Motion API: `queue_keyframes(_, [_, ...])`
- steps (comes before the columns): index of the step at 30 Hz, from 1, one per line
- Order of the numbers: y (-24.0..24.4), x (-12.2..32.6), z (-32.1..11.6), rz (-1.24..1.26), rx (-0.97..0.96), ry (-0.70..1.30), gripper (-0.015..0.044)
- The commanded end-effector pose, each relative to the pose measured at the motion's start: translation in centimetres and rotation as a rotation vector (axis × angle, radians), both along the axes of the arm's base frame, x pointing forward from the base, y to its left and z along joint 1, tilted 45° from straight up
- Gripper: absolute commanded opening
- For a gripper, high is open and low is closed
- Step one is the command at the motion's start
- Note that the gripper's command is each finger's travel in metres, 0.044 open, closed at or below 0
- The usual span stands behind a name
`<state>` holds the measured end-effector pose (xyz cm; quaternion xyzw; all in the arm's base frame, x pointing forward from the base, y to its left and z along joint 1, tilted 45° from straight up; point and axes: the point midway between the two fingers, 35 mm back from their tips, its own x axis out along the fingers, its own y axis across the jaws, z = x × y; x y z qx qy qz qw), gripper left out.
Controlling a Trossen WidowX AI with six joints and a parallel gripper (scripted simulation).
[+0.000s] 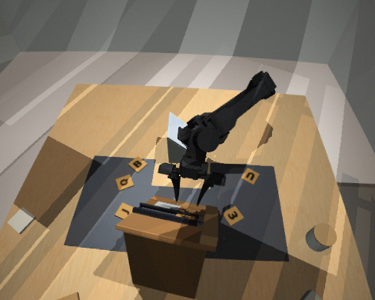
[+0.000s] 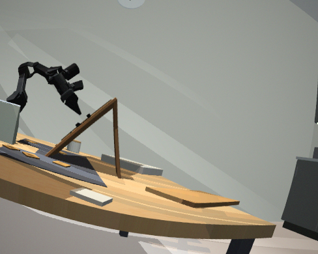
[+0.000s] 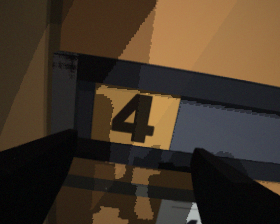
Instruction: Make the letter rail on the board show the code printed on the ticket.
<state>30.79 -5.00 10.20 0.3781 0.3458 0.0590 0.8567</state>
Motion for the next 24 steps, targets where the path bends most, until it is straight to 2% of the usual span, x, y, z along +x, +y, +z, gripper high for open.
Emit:
queue_keyframes(1, [0.0, 0.0, 0.0, 0.000, 0.000, 0.001, 0.0216])
queue_keyframes(9, [0.0, 0.0, 0.0, 0.000, 0.000, 0.001, 0.0006])
queue_keyframes(20, [0.0, 0.1, -0.1, 0.003, -0.001, 0.006, 0.0000])
queue_keyframes(24, [-1.0, 1.0, -0.8, 0.069, -0.017, 0.116, 0.0000])
